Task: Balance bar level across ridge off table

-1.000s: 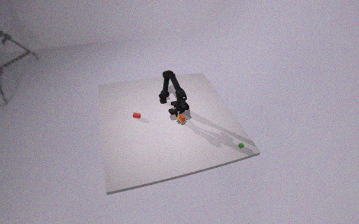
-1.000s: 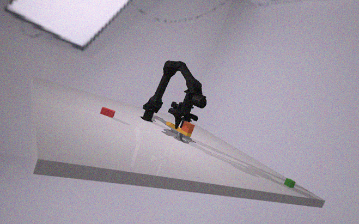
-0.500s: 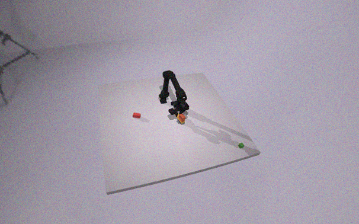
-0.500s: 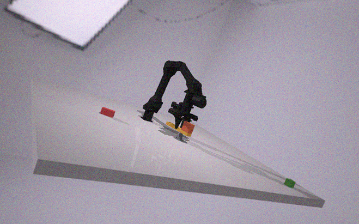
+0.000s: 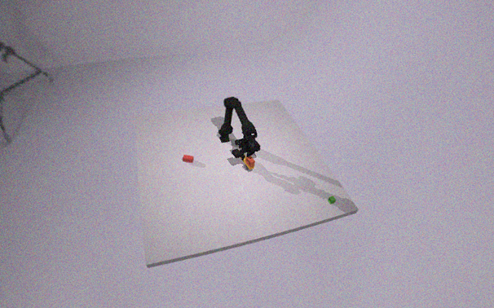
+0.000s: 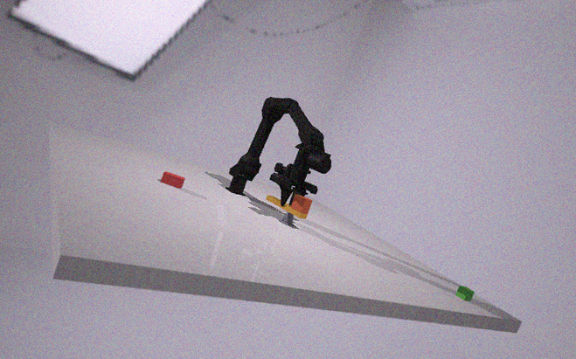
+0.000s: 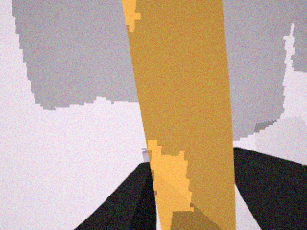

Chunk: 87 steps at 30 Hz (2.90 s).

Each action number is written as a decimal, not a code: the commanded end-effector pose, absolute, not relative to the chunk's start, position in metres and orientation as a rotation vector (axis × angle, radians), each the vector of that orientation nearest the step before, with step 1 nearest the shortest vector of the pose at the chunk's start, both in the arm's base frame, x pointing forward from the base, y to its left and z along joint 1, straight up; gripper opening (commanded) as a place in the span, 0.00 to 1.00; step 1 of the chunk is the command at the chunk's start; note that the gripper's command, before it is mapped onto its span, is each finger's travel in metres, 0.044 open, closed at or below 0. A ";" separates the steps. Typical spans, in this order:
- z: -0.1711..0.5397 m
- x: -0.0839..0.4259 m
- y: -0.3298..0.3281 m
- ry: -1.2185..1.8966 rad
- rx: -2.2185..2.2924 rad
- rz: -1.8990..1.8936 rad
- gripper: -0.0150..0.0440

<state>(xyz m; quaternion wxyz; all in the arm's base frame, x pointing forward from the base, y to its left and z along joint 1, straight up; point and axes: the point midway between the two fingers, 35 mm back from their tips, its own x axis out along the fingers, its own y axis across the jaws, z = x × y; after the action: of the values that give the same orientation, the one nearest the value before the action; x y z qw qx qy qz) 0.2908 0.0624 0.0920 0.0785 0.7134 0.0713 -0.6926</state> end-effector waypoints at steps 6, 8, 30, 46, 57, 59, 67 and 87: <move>0.092 0.291 0.062 0.214 2.136 -2.074 0.54; 0.092 0.291 0.062 0.214 2.136 -2.074 0.54; 0.092 0.291 0.062 0.214 2.136 -2.074 0.57; 0.092 0.291 0.062 0.214 2.136 -2.074 0.97; 0.174 0.291 0.062 0.213 2.136 -2.073 1.00; 0.190 0.288 0.062 0.213 2.136 -2.073 1.00; 0.192 0.288 0.062 0.213 2.136 -2.073 1.00; 0.192 0.288 0.062 0.213 2.136 -2.073 1.00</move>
<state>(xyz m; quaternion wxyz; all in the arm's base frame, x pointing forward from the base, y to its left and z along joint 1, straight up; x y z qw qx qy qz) 0.2879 0.0618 0.1914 0.0784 0.7137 0.0714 -0.6924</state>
